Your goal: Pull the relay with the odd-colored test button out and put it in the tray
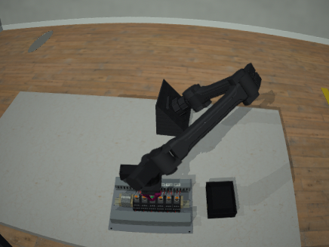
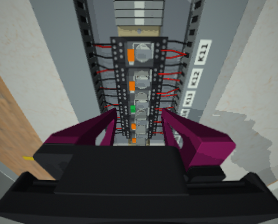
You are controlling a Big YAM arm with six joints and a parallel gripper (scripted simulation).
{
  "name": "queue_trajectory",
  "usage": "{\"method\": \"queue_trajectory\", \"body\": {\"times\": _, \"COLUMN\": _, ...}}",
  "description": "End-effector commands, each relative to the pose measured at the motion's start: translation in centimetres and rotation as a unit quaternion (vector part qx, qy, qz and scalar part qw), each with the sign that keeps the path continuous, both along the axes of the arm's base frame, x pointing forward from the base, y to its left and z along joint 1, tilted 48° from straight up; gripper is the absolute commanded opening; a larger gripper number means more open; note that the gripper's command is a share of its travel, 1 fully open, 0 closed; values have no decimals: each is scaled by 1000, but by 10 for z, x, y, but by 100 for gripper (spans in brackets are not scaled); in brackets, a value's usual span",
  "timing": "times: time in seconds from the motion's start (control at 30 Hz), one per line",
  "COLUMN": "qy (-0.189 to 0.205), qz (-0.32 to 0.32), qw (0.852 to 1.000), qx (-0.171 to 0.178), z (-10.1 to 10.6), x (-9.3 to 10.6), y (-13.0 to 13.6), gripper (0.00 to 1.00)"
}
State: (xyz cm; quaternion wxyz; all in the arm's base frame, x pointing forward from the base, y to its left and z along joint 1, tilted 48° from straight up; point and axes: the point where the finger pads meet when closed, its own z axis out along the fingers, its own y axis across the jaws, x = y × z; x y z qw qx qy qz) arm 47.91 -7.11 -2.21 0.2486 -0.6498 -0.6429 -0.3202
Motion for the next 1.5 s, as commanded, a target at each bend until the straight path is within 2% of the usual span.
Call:
{"method": "queue_trajectory", "body": {"times": 0.0, "qy": -2, "qz": -4, "qw": 1000, "qx": -2, "z": -2, "x": 2, "y": -1, "gripper": 59}}
{"method": "queue_trajectory", "body": {"times": 1.47, "qy": 2, "qz": -4, "qw": 1000, "qx": -1, "z": -7, "x": 0, "y": -2, "gripper": 59}}
